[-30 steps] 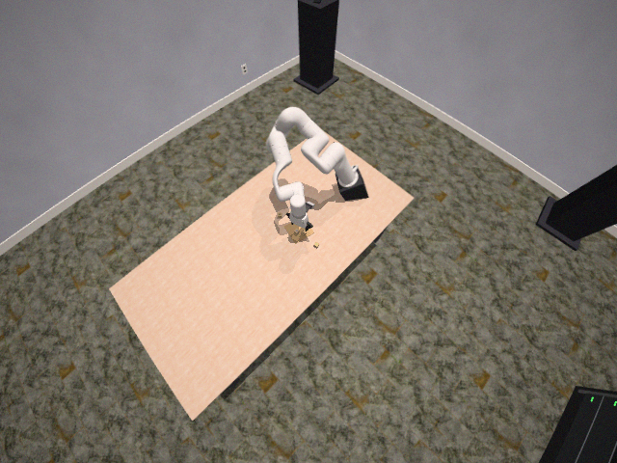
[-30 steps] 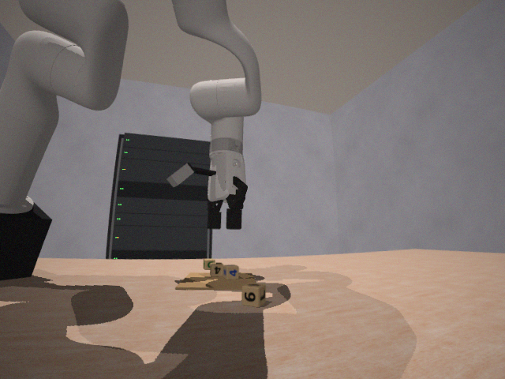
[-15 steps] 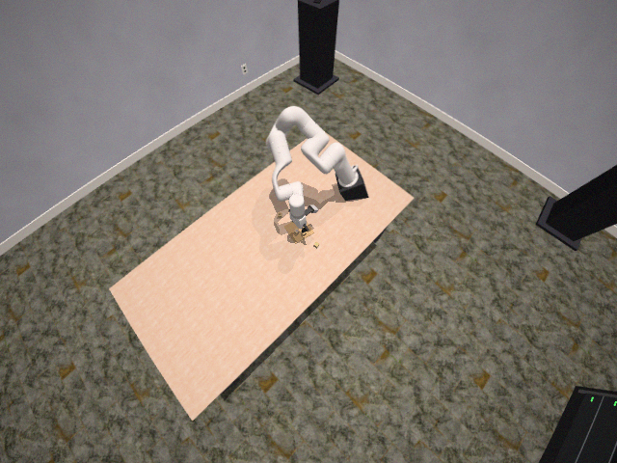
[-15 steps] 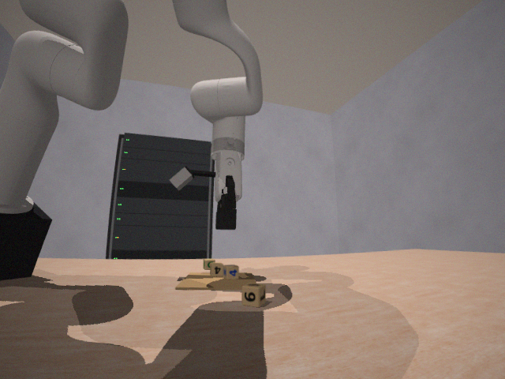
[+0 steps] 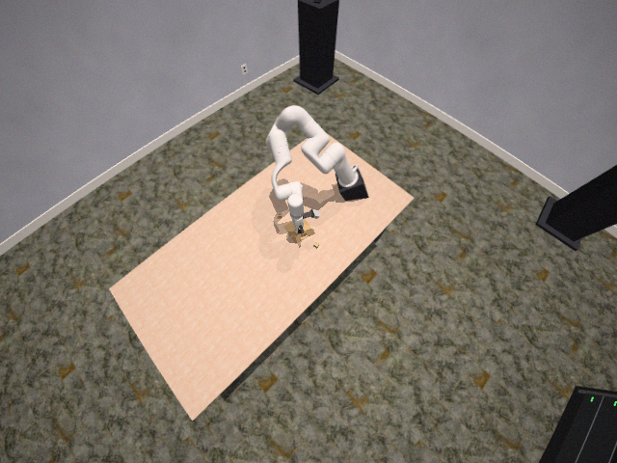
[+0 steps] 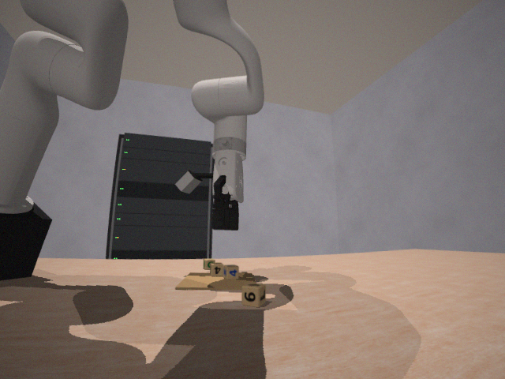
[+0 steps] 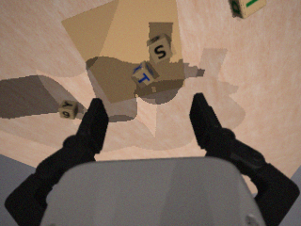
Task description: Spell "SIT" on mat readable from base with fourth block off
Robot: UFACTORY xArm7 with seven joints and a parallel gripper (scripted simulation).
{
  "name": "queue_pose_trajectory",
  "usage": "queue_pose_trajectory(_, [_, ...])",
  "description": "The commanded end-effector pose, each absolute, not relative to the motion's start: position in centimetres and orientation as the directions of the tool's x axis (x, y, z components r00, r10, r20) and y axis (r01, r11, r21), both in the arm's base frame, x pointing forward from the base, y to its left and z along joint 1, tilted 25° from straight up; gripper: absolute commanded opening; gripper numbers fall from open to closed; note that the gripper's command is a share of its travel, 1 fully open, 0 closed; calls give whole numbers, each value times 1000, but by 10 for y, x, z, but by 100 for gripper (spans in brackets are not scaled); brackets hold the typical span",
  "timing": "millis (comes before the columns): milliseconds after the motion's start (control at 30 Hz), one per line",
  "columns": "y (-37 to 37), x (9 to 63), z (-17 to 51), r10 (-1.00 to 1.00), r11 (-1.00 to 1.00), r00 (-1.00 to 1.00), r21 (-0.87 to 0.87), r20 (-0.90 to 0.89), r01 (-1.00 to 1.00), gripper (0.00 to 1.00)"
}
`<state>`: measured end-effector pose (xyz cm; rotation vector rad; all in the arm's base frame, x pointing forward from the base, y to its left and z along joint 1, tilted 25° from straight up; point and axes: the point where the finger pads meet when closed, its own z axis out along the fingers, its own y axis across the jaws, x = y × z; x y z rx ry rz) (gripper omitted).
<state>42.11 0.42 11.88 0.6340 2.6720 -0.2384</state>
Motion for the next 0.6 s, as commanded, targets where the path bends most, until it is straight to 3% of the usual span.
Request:
queue_pose_trajectory(0, [3,423,120,512,821,-751,-18,-417,571,100])
queue_pose_trajectory(567, [-2,426,122,798,548,-460,151,-390,823,100])
